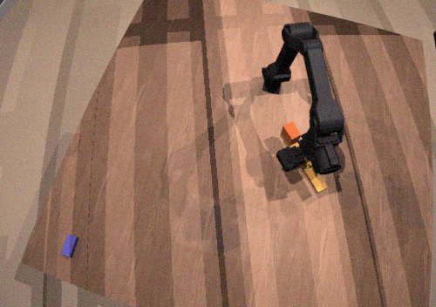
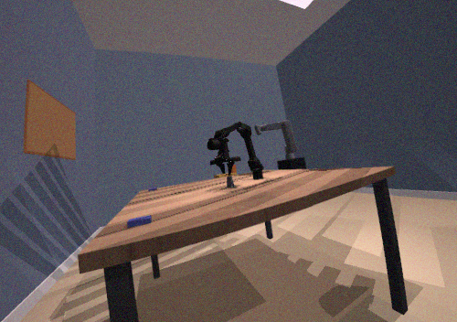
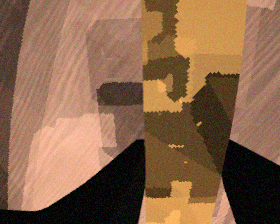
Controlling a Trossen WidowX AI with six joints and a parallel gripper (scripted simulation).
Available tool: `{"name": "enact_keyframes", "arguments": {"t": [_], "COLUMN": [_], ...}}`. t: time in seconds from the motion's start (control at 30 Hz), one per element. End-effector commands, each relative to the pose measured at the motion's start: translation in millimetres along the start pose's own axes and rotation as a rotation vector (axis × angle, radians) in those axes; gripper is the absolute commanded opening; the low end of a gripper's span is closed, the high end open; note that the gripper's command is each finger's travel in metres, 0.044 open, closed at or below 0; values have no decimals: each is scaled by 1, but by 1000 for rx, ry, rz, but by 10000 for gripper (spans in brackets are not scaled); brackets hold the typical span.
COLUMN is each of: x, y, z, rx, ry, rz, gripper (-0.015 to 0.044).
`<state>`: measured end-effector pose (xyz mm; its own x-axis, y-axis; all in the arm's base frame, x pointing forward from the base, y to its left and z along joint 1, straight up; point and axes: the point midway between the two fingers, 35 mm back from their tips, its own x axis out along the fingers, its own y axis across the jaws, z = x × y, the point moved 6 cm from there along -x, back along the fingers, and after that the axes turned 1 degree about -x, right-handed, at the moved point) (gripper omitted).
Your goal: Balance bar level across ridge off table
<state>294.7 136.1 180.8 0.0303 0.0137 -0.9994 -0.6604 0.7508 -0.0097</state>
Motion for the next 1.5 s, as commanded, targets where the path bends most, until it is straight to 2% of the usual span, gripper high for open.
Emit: {"name": "enact_keyframes", "arguments": {"t": [0.0, 1.47], "x": [0, 4], "y": [0, 0], "z": [0, 0], "rx": [-1, -1], "ry": [-1, -1], "rz": [0, 0], "gripper": [0, 0]}}
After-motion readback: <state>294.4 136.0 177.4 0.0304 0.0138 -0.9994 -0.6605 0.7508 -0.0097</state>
